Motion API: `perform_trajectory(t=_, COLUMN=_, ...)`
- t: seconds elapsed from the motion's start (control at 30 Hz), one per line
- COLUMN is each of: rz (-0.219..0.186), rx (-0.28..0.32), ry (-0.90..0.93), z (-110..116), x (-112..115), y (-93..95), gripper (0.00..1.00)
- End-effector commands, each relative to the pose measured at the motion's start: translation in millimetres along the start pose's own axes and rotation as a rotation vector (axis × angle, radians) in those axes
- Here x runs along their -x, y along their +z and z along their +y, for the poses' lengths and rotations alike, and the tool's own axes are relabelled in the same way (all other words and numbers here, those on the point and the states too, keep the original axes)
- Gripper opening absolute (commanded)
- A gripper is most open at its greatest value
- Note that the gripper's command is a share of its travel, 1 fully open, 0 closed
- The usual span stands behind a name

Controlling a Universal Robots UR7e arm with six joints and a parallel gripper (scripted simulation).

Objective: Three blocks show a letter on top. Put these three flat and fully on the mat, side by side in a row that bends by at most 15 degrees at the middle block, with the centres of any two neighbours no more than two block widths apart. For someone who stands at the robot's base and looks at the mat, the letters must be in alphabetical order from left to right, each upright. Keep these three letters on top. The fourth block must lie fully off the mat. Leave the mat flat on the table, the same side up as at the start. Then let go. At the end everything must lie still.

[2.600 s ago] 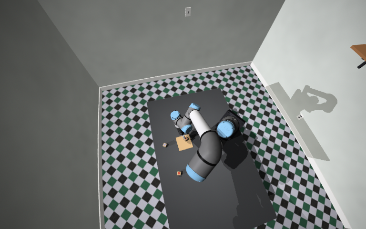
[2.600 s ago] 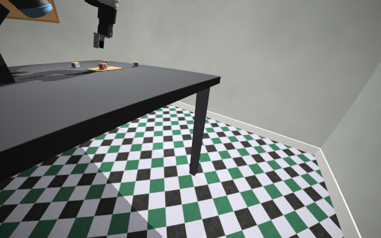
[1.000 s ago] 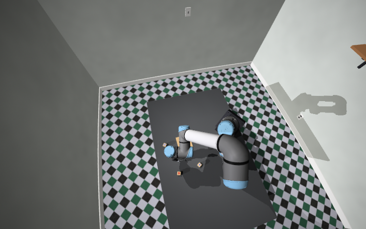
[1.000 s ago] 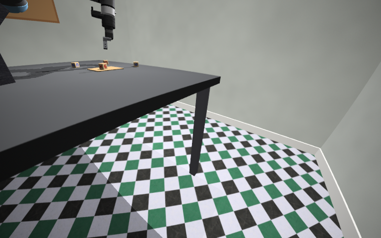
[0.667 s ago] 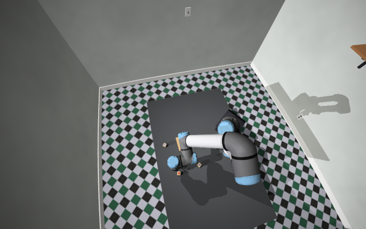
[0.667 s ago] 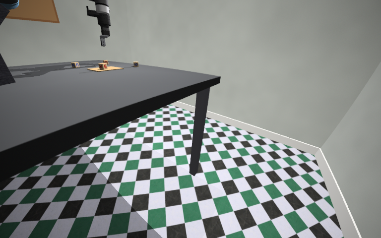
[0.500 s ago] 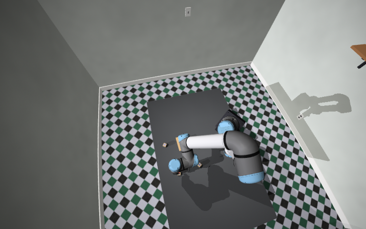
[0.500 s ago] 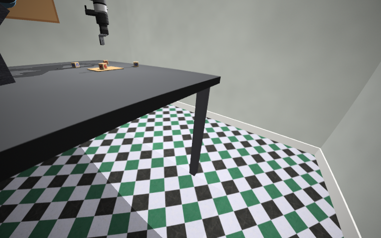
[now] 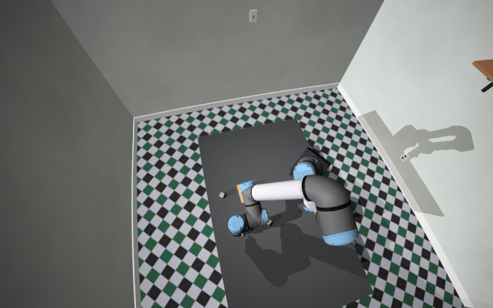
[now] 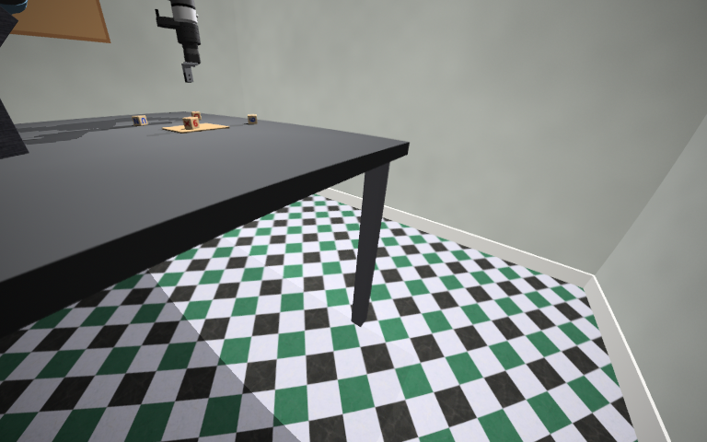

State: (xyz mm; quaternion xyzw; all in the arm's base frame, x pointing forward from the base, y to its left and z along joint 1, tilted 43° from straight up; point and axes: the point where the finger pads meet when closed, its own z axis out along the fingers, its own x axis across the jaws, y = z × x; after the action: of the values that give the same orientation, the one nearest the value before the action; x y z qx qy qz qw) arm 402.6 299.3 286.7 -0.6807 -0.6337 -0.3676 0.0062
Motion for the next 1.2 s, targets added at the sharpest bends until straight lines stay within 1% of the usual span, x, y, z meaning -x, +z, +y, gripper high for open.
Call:
perform_trajectory(t=0.0, rz=0.001, rx=0.001, ry=-0.001, z=0.3, x=-0.3, y=-0.4, gripper=1.00)
perform_trajectory(t=0.33, rz=0.001, rx=0.001, ry=-0.014, z=0.1, x=0.0, y=-0.1, gripper=1.00)
perform_trajectory(t=0.7, rz=0.000, rx=0.001, ry=-0.083, z=-0.8, x=1.7, y=1.1, gripper=1.00)
perform_trajectory(t=0.93, rz=0.000, rx=0.001, ry=-0.194, z=-2.0, x=4.5, y=3.0, gripper=1.00)
perform_trajectory(t=1.17, rz=0.000, rx=0.000, ry=-0.359, z=-3.2, x=8.4, y=5.8, gripper=1.00)
